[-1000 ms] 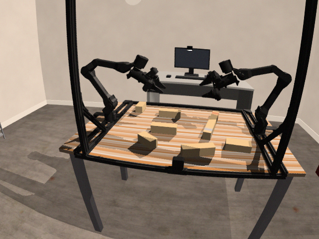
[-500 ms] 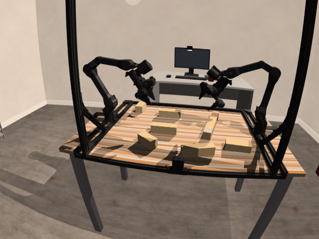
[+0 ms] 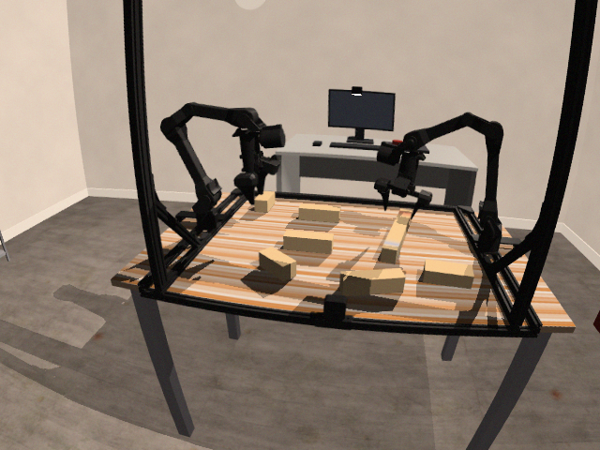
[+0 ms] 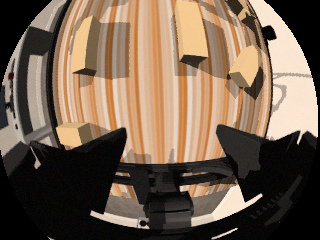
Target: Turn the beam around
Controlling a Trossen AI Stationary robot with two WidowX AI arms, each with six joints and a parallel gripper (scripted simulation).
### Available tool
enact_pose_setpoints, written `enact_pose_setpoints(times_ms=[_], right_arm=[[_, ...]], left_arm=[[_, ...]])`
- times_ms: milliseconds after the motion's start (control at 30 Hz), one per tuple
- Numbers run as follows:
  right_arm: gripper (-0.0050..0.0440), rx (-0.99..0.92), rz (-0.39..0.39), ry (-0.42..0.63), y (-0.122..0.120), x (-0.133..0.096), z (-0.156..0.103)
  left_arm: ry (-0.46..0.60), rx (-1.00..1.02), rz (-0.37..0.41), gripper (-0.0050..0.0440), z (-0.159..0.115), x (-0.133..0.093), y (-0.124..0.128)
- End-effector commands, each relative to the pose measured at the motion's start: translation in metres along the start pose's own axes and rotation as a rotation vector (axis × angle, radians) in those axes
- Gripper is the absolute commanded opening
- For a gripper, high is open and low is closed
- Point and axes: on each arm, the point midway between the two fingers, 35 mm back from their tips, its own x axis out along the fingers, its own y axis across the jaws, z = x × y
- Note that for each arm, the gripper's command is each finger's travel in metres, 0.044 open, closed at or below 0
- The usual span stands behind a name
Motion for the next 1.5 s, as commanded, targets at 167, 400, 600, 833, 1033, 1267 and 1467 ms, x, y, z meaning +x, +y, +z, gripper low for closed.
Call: enact_pose_setpoints(times_ms=[167,400,600,833,1033,1267,1467], right_arm=[[0.044,-0.09,0.11,-0.008,0.009,0.008,-0.008],[0.044,-0.09,0.11,-0.008,0.009,0.017,-0.008],[0.044,-0.09,0.11,-0.008,0.011,0.033,-0.008],[0.044,-0.09,0.11,-0.008,0.015,0.057,-0.008],[0.044,-0.09,0.11,-0.008,0.015,0.058,-0.008],[0.0416,-0.09,0.11,-0.008,0.015,0.058,-0.008],[0.0272,-0.09,0.11,-0.008,0.015,0.058,-0.008]], left_arm=[[0.105,0.003,0.0,0.044,-0.017,-0.005,0.0],[0.105,0.003,0.0,0.044,-0.017,-0.005,0.0],[0.105,0.003,0.0,0.044,-0.017,-0.005,0.0],[0.105,0.003,0.0,0.044,-0.017,-0.005,0.0],[0.105,0.003,0.0,0.044,-0.017,-0.005,0.0],[0.105,0.003,0.0,0.044,-0.017,-0.005,0.0],[0.105,0.003,0.0,0.044,-0.017,-0.005,0.0]])
